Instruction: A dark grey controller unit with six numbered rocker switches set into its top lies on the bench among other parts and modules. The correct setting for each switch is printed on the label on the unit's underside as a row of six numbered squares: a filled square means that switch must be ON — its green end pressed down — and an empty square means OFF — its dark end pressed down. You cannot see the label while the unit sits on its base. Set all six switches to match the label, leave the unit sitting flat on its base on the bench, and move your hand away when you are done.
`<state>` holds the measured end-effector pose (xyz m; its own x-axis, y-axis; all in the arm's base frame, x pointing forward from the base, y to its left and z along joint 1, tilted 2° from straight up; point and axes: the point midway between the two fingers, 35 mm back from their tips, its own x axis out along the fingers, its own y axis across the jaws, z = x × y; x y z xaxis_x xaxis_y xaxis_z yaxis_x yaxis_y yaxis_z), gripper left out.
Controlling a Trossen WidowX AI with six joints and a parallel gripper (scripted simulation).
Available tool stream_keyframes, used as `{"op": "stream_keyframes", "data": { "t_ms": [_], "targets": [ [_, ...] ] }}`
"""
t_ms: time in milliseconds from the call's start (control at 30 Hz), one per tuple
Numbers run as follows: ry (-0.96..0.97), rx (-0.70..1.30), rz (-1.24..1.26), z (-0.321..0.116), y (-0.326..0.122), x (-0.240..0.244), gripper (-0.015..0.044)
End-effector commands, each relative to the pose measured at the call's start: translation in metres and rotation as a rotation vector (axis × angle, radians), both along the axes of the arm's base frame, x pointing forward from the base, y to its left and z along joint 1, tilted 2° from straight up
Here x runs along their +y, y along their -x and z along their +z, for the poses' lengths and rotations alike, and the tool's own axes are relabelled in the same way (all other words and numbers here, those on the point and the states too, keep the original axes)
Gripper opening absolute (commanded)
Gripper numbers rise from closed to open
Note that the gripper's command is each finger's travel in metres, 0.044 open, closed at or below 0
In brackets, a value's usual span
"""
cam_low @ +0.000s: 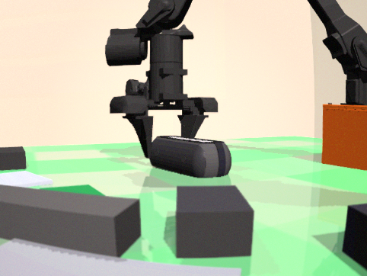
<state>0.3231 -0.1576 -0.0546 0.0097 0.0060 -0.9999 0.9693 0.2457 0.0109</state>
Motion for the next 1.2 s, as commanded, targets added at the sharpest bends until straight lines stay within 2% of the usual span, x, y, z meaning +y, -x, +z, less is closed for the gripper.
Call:
{"op": "stream_keyframes", "data": {
  "t_ms": [0,67,200,500,700,1167],
  "targets": [
    [-0.001,0.000,0.000,0.000,0.000,0.000,0.0338],
    [0.000,0.000,0.000,0.001,0.000,0.000,0.0338],
    [0.000,0.000,0.000,0.000,0.000,0.000,0.0440],
    [0.000,0.000,0.000,0.001,0.000,0.002,0.0440],
    [-0.005,0.001,0.000,0.039,0.015,0.057,0.0440],
    [-0.005,0.001,0.000,0.040,0.016,0.058,0.0440]
  ]
}}
